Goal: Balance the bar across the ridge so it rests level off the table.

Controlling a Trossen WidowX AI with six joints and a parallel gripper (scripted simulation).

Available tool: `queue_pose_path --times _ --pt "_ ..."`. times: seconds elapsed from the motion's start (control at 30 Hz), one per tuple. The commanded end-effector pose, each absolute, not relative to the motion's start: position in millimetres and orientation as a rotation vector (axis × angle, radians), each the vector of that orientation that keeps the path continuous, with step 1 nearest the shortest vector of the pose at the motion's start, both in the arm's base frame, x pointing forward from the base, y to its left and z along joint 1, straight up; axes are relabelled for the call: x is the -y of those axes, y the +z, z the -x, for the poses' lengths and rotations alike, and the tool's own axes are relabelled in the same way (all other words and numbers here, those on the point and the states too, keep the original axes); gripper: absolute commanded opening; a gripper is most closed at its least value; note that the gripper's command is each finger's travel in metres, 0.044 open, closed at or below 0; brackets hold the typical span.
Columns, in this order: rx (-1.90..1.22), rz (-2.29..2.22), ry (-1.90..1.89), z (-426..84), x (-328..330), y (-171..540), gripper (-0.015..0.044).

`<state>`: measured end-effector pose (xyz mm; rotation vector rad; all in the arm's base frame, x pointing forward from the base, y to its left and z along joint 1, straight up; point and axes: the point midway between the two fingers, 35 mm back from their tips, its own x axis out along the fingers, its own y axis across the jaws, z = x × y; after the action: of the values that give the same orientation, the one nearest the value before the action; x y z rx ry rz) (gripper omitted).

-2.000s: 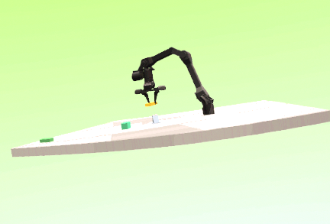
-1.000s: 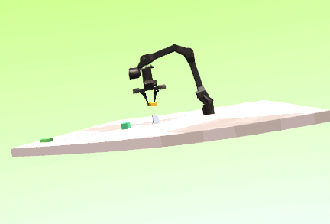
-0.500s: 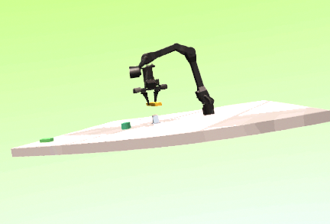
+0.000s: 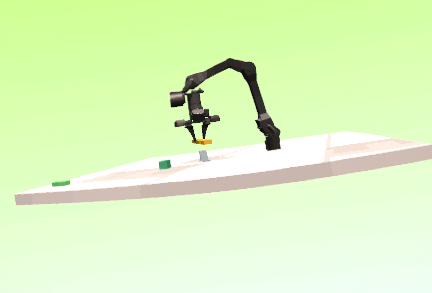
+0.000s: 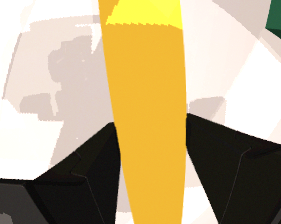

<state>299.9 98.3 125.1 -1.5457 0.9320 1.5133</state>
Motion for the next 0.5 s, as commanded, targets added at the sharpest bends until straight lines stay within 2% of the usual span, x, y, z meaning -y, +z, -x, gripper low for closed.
queue_pose_path --times 0.0,0.47 --pt "-0.939 1.543 1.512 -300 -98 118 0.0000" --pt "-0.939 1.544 1.512 -300 -97 104 0.0000"
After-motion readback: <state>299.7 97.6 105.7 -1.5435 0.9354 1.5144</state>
